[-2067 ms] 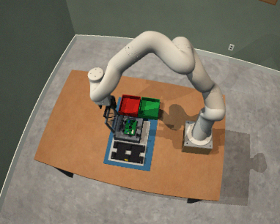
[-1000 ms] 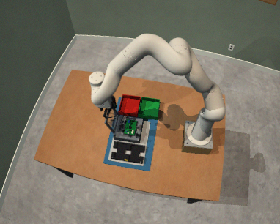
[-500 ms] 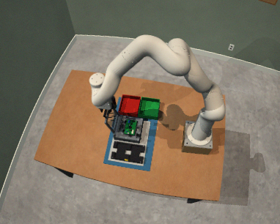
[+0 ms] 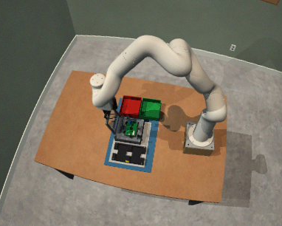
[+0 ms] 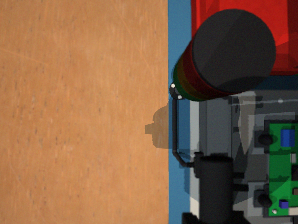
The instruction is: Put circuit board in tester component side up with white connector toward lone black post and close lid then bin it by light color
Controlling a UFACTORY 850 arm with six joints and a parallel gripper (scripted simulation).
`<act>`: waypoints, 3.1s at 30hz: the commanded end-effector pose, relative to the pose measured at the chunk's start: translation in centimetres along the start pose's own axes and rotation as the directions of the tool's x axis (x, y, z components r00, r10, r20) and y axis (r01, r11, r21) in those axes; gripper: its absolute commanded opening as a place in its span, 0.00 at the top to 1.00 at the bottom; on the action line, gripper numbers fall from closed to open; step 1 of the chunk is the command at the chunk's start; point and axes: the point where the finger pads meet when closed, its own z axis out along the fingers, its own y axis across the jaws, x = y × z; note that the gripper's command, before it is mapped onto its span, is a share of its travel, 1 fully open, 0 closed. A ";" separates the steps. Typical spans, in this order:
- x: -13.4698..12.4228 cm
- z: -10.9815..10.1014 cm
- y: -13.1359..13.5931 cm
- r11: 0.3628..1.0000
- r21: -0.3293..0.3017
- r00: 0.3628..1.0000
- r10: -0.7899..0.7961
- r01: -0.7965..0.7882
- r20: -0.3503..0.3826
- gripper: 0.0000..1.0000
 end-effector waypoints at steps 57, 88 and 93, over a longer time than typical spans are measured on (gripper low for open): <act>0.0 -0.4 1.2 1.000 0.002 1.000 0.000 0.000 0.000 1.00; 0.0 -0.5 7.5 1.000 0.002 1.000 0.000 0.000 0.000 1.00; 0.0 -0.1 9.3 1.000 0.002 1.000 0.000 0.000 0.000 1.00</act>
